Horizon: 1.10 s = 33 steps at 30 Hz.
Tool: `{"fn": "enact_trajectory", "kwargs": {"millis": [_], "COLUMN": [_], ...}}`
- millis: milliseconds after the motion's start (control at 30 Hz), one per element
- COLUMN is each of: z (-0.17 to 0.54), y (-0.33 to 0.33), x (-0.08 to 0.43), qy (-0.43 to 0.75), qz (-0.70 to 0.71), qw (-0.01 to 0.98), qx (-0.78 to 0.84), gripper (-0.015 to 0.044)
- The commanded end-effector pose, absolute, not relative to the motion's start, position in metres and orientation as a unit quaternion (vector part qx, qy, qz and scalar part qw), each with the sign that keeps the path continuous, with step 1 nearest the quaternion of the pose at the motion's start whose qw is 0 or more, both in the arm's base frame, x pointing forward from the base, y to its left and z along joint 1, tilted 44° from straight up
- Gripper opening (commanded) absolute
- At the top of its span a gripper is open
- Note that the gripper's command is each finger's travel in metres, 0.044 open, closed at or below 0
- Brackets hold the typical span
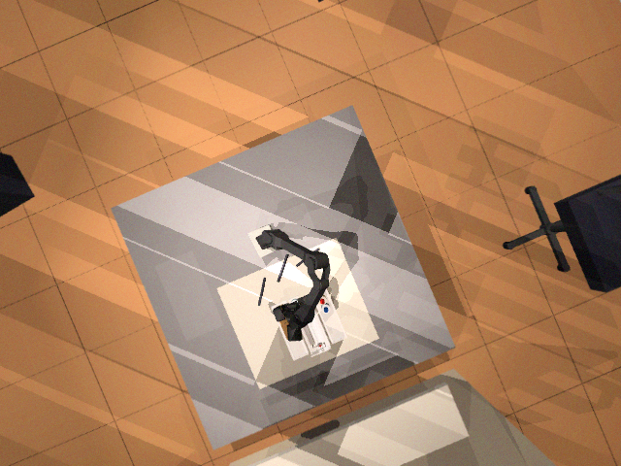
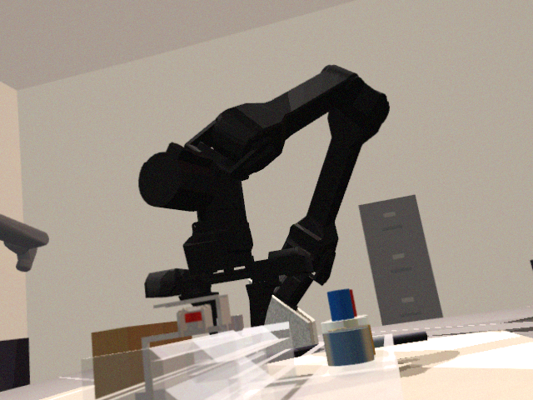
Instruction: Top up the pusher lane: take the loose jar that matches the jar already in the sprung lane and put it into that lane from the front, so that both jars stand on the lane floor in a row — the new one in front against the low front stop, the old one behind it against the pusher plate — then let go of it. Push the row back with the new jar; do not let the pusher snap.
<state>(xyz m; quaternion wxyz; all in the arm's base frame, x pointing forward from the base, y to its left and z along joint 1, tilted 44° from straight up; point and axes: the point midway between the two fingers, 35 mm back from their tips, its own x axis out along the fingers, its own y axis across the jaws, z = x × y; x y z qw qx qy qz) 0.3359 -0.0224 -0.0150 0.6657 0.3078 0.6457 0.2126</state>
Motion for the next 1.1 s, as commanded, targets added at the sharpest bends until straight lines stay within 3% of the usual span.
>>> {"fn": "enact_trajectory", "kwargs": {"millis": [0,867,1067], "z": [-0.0144,-0.0151,-0.0154], "y": [-0.0222,-0.0220,-0.0219], "x": [0.3377,0.3323,0.3327], "qy": [0.641,0.641,0.641], "qz": [0.215,0.215,0.215], "qw": [0.670,0.670,0.670], "qx": [0.308,0.308,0.308], "gripper": [0.0000,0.0000,0.0157]}}
